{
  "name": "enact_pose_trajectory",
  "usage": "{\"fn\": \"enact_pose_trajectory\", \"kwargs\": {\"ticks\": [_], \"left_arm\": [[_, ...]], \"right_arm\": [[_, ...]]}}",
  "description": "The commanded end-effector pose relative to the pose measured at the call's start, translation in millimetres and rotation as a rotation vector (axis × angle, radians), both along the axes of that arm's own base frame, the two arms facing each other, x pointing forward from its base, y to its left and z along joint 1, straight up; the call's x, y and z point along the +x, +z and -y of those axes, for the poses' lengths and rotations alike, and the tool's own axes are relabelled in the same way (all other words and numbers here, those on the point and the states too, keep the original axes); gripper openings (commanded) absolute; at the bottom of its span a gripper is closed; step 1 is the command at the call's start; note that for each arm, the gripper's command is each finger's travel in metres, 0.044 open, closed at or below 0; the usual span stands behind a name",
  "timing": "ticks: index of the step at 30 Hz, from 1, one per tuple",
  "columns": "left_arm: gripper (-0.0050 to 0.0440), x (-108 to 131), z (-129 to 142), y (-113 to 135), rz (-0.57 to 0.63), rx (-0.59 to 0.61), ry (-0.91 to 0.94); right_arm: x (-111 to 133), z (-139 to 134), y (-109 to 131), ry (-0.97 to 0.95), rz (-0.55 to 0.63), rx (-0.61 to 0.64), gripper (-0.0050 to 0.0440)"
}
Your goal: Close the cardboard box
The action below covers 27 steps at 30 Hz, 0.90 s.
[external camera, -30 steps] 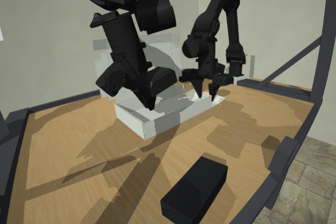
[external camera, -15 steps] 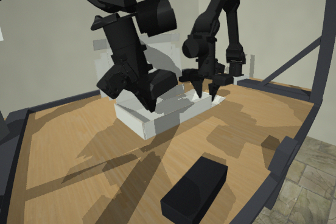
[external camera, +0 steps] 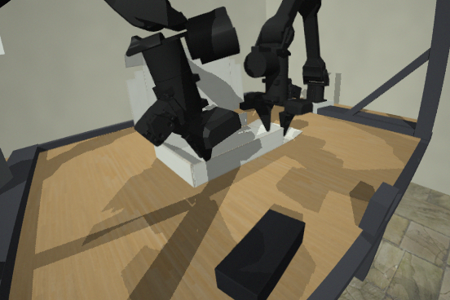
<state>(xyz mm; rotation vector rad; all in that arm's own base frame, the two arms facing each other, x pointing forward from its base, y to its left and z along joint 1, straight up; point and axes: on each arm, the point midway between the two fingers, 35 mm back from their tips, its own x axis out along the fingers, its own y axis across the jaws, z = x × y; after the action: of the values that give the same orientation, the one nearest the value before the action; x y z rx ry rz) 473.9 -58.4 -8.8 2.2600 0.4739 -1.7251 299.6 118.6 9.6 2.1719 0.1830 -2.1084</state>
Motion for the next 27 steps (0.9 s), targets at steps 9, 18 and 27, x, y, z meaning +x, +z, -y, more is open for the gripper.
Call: {"fn": "enact_pose_trajectory", "kwargs": {"ticks": [9,18,27], "left_arm": [[0.0064,7,0,-4,0.032,-0.002,-0.005],[0.0064,8,0,-14,0.032,-0.001,-0.005],[0.0006,8,0,-14,0.032,-0.001,-0.005]], "right_arm": [[4,-2,5,0.000,0.024,0.010,0.0251],[4,-2,0,0.000,0.024,0.010,0.0251],[3,-1,-9,0.000,0.026,0.010,0.0251]]}}
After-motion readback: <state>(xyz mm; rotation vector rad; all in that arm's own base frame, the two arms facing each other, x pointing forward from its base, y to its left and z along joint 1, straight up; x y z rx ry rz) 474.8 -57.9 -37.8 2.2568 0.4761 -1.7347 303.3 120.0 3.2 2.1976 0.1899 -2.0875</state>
